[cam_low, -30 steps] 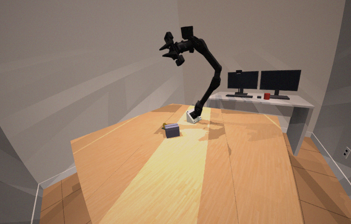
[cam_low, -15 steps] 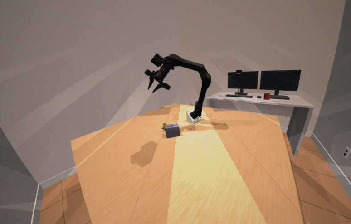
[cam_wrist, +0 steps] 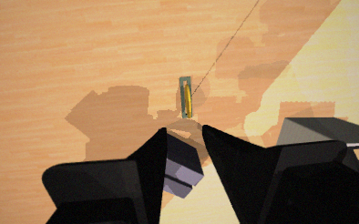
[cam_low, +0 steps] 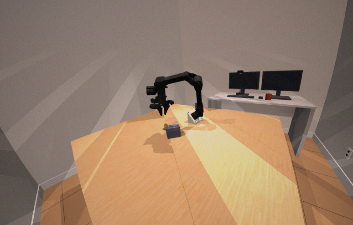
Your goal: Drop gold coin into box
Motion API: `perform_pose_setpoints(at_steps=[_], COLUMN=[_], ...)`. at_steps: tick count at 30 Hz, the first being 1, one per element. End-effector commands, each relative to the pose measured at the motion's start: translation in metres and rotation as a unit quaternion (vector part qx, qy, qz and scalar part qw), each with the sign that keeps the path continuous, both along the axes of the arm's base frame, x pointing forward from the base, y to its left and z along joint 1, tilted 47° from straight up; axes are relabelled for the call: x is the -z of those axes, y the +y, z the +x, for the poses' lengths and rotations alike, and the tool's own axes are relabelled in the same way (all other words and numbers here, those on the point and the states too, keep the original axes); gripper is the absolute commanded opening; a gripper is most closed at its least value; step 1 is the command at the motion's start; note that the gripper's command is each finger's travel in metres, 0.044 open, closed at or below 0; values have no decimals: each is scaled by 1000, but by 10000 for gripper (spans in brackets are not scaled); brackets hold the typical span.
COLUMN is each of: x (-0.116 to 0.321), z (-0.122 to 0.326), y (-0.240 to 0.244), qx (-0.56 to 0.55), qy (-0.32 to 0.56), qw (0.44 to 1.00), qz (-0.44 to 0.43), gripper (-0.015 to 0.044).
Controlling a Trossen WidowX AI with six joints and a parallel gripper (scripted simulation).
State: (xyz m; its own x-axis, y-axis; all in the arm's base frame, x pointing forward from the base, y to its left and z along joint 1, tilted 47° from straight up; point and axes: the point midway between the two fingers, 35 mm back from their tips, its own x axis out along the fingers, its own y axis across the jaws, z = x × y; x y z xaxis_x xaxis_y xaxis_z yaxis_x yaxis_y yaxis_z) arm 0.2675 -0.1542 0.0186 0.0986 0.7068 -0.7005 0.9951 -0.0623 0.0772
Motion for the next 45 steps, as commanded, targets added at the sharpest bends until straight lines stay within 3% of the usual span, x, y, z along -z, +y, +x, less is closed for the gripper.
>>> perform_pose_setpoints(at_steps=[1,16,45], x=[4,40,70], z=[-8,-10,-7], y=[8,41,71], qx=[-33,-33,-32], qy=[-3,-4,-4], qw=[999,999,999], qz=[9,9,9], gripper=[161,161,161])
